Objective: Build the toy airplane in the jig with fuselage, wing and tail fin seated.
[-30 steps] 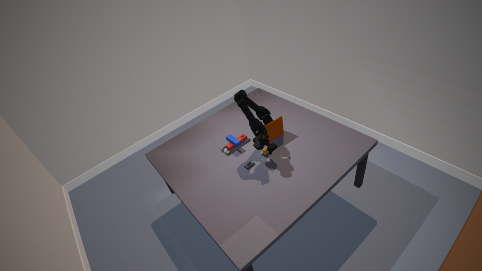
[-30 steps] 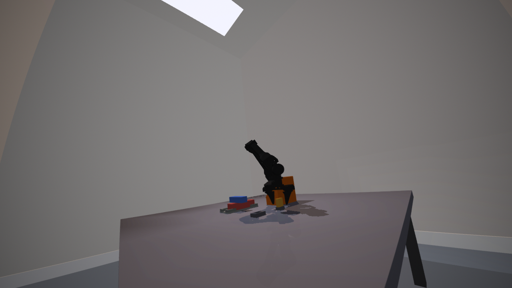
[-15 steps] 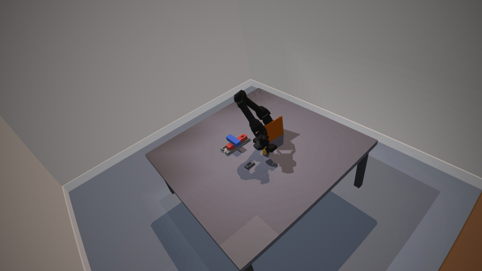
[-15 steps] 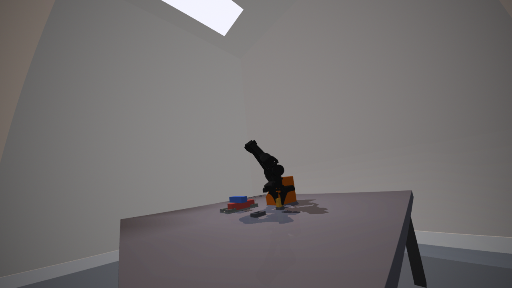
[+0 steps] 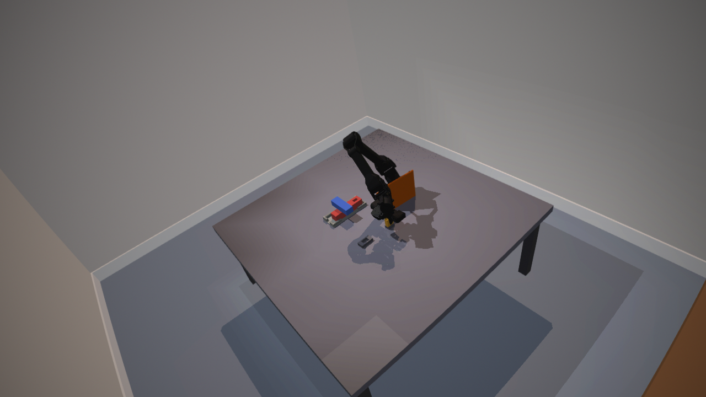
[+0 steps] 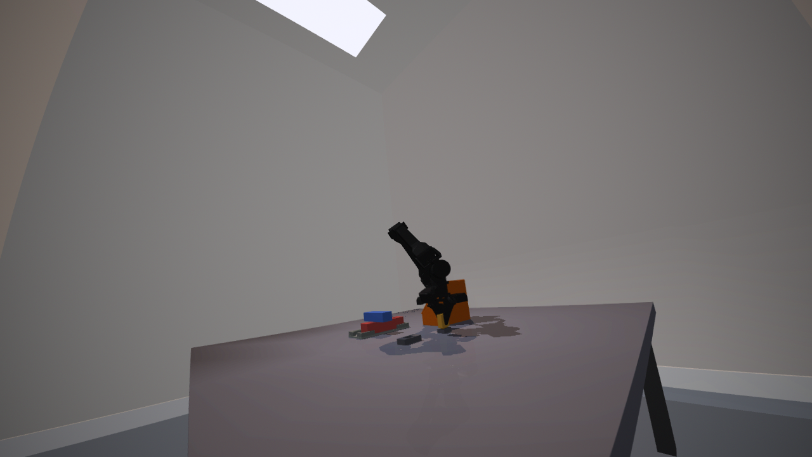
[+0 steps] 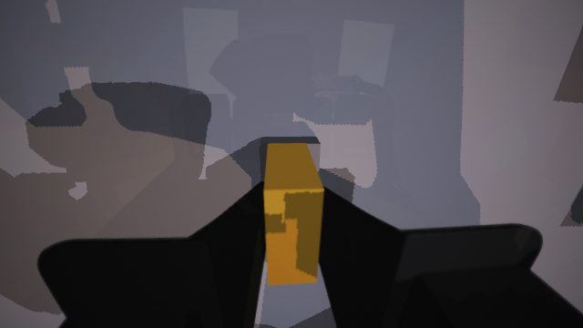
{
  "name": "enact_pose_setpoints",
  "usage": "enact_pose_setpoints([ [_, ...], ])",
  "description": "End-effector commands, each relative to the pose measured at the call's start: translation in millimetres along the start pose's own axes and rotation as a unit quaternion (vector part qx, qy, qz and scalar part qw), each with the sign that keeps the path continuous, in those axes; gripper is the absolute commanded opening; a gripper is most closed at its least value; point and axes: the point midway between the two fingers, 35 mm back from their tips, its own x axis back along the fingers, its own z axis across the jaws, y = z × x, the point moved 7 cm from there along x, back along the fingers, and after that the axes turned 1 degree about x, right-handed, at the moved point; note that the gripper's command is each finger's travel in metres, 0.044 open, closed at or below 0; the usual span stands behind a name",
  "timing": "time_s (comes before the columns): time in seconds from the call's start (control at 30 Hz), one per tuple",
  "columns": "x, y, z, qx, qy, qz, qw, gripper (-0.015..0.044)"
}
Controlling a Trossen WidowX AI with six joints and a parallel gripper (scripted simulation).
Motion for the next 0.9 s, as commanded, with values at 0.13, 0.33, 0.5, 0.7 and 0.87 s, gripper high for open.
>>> enact_pose_setpoints([
  [0.13, 17, 7, 7, 0.002, 0.018, -0.014, 1.000, 0.0000],
  [0.33, 33, 9, 8, 0.003, 0.016, -0.011, 1.000, 0.0000],
  [0.5, 48, 9, 8, 0.003, 0.014, -0.008, 1.000, 0.0000],
  [0.7, 65, 9, 8, 0.004, 0.012, -0.005, 1.000, 0.0000],
  [0.87, 80, 8, 7, 0.004, 0.009, -0.003, 1.000, 0.0000],
])
